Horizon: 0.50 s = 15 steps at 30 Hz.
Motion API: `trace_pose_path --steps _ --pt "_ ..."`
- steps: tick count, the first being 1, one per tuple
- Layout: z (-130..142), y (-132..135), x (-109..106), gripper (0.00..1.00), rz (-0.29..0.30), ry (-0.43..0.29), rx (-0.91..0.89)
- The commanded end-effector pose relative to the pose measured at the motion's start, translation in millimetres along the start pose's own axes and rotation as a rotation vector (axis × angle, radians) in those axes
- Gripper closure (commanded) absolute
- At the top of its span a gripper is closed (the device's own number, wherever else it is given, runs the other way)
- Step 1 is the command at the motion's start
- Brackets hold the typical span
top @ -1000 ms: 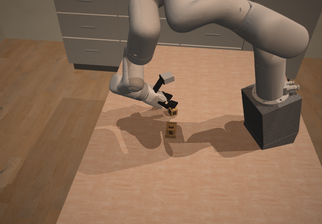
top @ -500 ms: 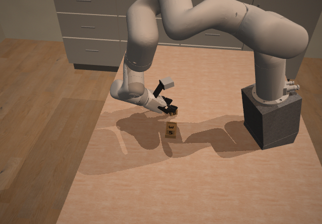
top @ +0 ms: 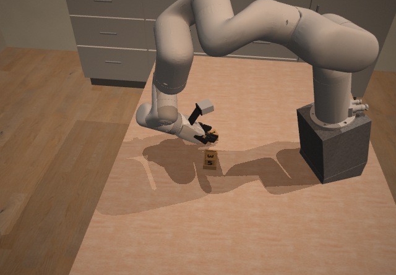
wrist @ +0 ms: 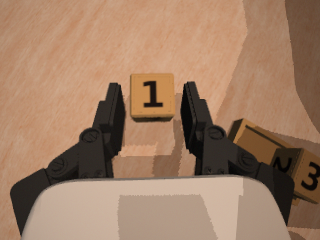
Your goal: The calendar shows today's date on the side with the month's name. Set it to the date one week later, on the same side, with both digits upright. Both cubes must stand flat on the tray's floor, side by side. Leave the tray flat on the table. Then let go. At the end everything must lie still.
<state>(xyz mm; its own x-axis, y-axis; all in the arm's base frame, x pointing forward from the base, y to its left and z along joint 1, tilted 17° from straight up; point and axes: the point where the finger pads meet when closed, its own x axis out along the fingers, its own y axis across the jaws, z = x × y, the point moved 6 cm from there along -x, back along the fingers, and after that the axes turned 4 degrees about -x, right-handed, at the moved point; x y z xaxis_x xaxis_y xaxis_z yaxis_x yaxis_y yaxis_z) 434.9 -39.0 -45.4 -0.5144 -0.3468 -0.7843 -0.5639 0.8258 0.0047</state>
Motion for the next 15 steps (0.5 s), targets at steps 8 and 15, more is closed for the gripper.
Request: trace_pose_path --steps 8,15 --pt "5.2 -1.4 2.4 0.51 -0.001 -0.002 0.002" --pt "5.5 -1.5 2.6 0.51 -0.001 -0.002 0.002"
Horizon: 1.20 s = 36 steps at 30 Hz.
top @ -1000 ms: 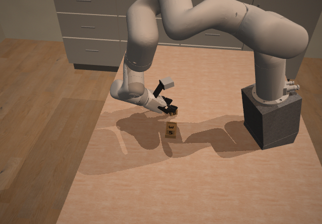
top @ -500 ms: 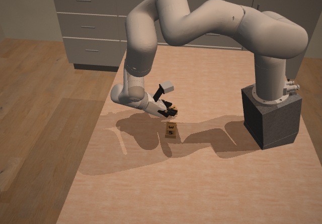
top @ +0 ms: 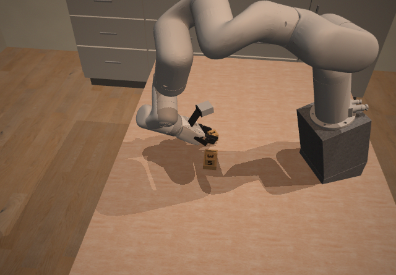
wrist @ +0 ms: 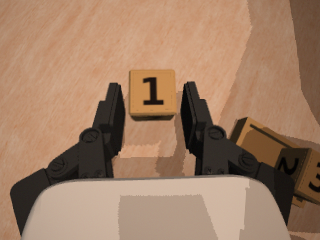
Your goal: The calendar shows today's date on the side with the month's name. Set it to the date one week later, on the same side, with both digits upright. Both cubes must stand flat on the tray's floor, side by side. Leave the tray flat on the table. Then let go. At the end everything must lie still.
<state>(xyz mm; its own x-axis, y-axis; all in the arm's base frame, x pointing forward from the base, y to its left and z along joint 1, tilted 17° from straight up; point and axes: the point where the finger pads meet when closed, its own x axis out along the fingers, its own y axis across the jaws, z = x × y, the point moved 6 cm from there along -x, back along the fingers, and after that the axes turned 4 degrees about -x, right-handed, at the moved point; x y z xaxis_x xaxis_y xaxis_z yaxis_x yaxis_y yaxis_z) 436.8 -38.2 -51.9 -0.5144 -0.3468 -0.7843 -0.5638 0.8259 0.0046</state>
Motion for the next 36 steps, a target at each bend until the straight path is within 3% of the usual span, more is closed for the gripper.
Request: trace_pose_path --steps 1,33,34,36 --pt "-0.1 -1.0 -1.2 0.51 -0.001 -0.002 0.002" --pt "-0.1 -1.0 -1.2 0.51 -0.001 -0.002 0.002" --pt "-0.1 -1.0 -1.2 0.71 -0.001 -0.002 0.002" --pt "-0.1 -1.0 -1.2 0.71 -0.001 -0.002 0.002"
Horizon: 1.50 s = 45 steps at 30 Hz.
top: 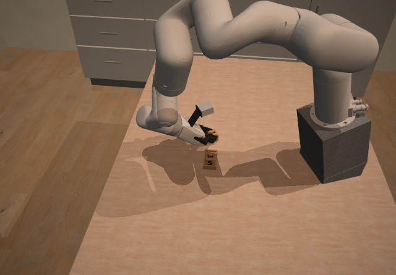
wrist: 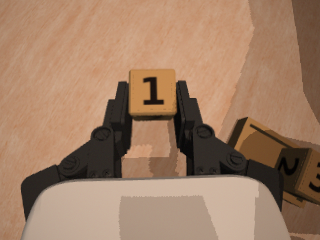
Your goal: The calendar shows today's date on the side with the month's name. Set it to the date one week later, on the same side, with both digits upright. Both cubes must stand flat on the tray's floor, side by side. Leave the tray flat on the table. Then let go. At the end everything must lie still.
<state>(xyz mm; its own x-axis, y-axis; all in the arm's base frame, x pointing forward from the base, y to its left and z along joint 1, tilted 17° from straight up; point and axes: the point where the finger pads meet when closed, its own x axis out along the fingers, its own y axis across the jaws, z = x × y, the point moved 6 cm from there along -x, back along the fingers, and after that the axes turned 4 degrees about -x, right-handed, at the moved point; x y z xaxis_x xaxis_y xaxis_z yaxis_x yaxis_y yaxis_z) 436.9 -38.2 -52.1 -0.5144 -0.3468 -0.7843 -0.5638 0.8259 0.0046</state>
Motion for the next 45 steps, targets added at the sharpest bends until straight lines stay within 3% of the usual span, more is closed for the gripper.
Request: trace_pose_path --steps 1,36,45 --pt "0 -1 -1 0.71 -0.001 -0.002 0.002" --pt "-1 -1 -2 0.71 -0.001 -0.002 0.002" --pt "-18 0 -14 0.71 -0.001 -0.002 0.002"
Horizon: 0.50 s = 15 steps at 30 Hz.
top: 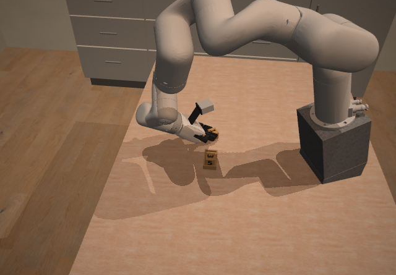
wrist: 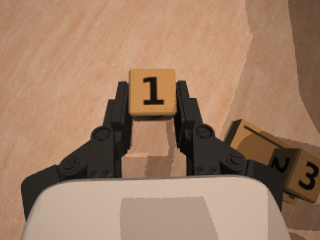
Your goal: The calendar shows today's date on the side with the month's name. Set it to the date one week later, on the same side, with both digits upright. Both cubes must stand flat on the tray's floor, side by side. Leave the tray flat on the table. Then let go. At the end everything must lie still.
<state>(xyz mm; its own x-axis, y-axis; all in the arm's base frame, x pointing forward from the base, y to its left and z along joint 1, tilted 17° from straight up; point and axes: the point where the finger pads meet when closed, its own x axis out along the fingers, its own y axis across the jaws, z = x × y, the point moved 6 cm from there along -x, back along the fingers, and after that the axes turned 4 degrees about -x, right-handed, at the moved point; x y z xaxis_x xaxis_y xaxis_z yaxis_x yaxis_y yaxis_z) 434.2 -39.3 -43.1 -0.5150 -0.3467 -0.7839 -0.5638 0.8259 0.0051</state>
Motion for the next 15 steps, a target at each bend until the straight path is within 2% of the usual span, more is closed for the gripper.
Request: trace_pose_path --steps 1,6,15 --pt "-14 0 -11 0.71 -0.001 -0.003 0.002" --pt "-31 1 -23 0.71 -0.001 -0.003 0.002" --pt "-48 2 -35 0.71 -0.001 -0.003 0.002"
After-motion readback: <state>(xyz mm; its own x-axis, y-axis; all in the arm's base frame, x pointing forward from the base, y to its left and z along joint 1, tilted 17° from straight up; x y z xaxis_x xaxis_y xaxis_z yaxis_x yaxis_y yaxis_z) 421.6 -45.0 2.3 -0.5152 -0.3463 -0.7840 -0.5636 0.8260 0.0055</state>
